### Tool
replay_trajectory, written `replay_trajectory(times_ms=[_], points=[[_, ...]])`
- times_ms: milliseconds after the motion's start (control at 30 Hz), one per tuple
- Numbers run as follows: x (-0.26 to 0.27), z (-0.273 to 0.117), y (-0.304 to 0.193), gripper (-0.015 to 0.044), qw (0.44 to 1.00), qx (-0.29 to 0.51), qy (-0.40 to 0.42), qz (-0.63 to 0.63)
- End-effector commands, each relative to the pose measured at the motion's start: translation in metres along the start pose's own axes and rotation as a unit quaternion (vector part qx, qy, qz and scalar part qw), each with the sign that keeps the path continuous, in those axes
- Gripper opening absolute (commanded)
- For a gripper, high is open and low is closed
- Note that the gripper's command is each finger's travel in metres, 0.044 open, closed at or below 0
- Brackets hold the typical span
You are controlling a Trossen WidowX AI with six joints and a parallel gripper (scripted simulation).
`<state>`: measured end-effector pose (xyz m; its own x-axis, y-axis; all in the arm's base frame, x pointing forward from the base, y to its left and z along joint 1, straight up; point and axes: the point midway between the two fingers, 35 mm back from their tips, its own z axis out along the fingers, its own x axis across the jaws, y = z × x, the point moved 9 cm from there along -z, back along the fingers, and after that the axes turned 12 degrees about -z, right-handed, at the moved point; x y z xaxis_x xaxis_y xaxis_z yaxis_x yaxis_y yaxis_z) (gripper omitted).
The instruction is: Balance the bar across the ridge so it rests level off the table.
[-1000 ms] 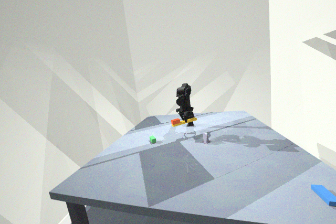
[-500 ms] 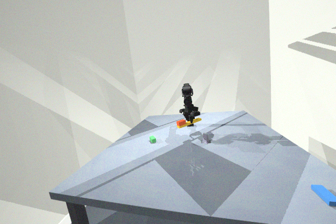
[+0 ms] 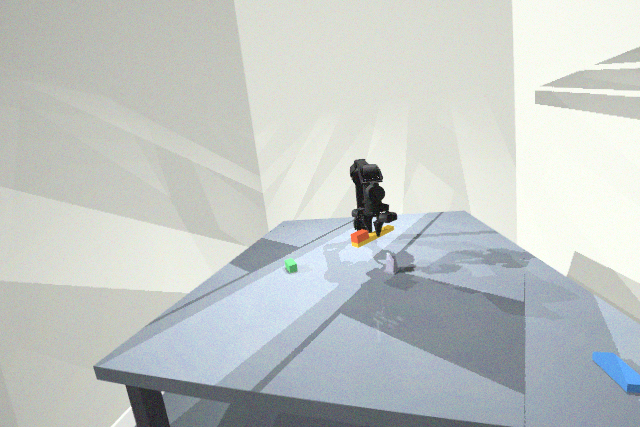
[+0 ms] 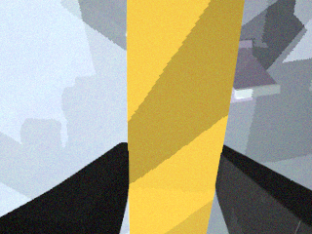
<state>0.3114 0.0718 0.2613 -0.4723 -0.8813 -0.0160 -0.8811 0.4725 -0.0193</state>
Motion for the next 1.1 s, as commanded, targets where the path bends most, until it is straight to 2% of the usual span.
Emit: replay_trajectory(times_ms=[0, 500, 1067], points=[[-0.015, 0.001, 0.003, 0.0, 1.0, 0.0, -0.001, -0.017], [-0.062, 0.005, 0.026, 0.0, 0.996, -0.001, -0.003, -0.084], [-0.065, 0.026, 0.027, 0.0, 0.996, -0.001, -0.003, -0.086]])
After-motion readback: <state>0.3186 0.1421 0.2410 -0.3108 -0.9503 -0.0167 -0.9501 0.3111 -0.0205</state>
